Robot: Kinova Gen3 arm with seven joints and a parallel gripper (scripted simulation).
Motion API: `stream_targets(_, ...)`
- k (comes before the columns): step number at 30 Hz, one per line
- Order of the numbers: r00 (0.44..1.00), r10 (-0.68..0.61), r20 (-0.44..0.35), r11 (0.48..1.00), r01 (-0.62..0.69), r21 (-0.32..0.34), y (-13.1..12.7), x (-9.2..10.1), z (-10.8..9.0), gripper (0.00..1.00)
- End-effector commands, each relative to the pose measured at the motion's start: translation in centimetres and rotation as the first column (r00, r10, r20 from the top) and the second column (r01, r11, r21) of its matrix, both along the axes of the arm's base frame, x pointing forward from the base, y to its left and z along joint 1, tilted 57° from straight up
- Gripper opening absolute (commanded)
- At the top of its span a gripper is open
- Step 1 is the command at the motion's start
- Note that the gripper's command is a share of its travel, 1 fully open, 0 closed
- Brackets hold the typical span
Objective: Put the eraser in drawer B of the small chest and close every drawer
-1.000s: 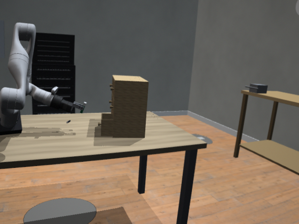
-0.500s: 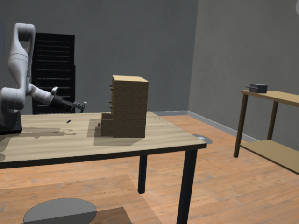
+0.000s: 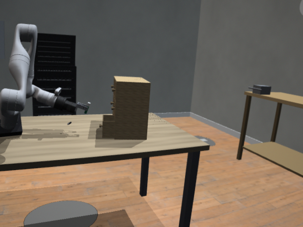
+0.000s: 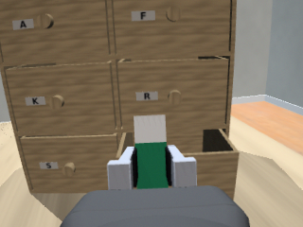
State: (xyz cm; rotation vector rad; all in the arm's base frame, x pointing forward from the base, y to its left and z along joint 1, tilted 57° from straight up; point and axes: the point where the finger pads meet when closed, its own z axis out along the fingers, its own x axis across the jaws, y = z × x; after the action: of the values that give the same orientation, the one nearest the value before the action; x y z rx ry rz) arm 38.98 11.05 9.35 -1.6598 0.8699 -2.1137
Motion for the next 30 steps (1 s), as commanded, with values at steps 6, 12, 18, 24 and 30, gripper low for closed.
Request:
stream_targets(6,1.0,-0.008,-0.001,1.0,0.008,0.007,-0.3,2.1,0.8,0.45)
stream_targets(12,1.0,-0.009,-0.003,1.0,0.009,-0.002,-0.2,3.8,1.4,0.45)
stream_targets(18,1.0,-0.008,-0.002,1.0,0.008,0.0,-0.2,6.1,2.2,0.45)
stream_targets(24,1.0,-0.008,-0.002,1.0,0.008,0.0,-0.2,7.6,2.8,0.45)
stream_targets(30,1.0,-0.008,-0.002,1.0,0.008,-0.001,-0.2,9.6,3.5,0.45)
